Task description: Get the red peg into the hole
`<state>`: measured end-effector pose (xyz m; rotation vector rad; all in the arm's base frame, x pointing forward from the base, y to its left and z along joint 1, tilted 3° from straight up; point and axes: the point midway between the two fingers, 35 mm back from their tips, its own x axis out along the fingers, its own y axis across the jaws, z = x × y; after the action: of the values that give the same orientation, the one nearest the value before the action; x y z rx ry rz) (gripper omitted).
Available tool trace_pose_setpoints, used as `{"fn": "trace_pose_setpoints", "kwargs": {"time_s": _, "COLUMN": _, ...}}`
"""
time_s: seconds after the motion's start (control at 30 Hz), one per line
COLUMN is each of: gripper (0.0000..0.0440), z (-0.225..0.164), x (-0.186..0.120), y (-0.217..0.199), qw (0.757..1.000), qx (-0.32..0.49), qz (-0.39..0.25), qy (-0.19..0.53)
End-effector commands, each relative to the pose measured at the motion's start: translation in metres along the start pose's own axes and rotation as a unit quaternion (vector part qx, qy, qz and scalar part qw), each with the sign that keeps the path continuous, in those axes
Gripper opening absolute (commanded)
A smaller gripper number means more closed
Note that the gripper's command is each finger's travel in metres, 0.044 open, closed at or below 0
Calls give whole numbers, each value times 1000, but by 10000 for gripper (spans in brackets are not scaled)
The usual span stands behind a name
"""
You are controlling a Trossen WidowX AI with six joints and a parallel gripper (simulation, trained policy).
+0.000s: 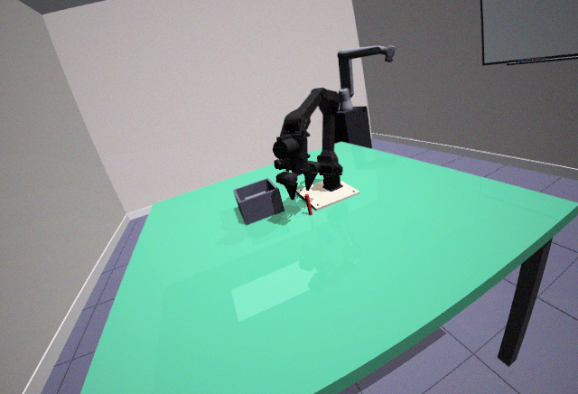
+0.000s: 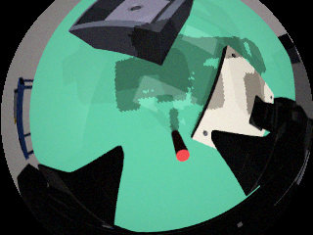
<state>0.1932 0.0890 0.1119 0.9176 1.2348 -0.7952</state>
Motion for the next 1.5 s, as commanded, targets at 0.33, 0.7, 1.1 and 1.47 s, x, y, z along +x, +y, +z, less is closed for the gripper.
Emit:
{"fn": "trace_pose_setpoints", "kwargs": {"time_s": 0.33, "gripper": 417, "z": -13, "x": 62, "y": -8, "qw": 1000, "qx": -17, "qz": 17, "qy": -6}}
{"fn": "trace_pose_setpoints", "kwargs": {"time_s": 0.7, "gripper": 134, "z": -17, "x": 70, "y": -14, "qw": 1000, "qx": -13, "qz": 0, "qy": 25}}
{"fn": "trace_pose_setpoints", "kwargs": {"time_s": 1.1, "gripper": 0, "z": -3, "x": 58, "y": -8, "qw": 999, "qx": -35, "qz": 12, "qy": 16}}
{"fn": "trace_pose_setpoints", "kwargs": {"time_s": 1.47, "gripper": 0, "z": 30, "x": 22, "y": 4, "qw": 996, "qx": -68, "qz": 35, "qy": -43}}
